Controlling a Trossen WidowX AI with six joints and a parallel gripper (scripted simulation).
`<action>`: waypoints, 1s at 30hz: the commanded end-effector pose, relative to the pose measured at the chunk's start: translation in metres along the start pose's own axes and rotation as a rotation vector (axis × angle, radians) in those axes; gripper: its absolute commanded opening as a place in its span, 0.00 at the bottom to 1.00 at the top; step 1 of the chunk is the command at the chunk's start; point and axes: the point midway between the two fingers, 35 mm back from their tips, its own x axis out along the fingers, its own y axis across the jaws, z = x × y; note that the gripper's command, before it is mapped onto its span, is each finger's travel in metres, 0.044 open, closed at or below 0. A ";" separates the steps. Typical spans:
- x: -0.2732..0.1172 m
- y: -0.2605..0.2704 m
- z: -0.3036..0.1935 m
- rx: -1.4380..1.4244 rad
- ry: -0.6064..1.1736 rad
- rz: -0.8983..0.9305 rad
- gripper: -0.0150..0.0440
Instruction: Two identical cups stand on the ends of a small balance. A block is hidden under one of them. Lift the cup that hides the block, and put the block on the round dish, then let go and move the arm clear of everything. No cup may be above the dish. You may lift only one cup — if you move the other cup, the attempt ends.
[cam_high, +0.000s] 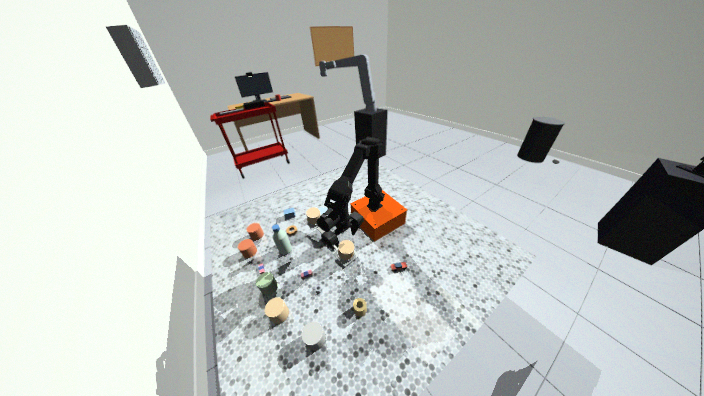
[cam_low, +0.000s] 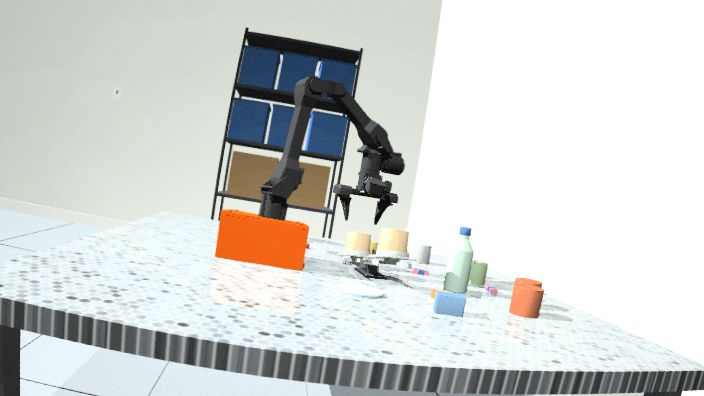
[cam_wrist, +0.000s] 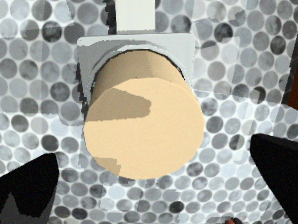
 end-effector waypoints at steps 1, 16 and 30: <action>0.002 0.003 -0.001 0.027 -0.014 -0.002 1.00; 0.026 0.003 -0.001 0.026 -0.014 -0.002 1.00; 0.049 0.004 0.000 0.026 -0.014 -0.002 1.00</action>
